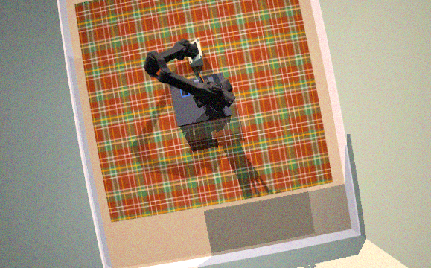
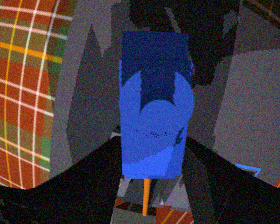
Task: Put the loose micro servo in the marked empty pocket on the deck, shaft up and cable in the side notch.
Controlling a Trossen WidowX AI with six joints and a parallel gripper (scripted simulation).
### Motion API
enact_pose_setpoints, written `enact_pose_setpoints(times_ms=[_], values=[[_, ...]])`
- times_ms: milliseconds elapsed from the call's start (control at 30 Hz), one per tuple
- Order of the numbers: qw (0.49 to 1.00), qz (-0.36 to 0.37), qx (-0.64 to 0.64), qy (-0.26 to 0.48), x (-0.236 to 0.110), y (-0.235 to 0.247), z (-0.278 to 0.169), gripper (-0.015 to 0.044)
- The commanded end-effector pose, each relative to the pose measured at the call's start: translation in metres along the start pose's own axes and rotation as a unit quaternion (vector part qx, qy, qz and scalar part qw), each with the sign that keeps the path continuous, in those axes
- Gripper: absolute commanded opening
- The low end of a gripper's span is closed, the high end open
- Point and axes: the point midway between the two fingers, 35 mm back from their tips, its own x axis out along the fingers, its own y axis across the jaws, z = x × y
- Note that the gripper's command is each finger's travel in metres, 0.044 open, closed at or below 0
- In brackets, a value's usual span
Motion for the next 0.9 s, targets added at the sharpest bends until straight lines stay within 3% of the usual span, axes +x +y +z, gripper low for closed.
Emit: enact_pose_setpoints(times_ms=[0, 267, 867], values=[[1.0, 0.003, 0.001, -0.004, -0.003, 0.003, 0.014, 0.0], [1.0, 0.002, 0.001, -0.004, -0.003, -0.005, 0.016, 0.0], [1.0, 0.0, 0.001, -0.003, -0.002, -0.11, -0.015, 0.0]])
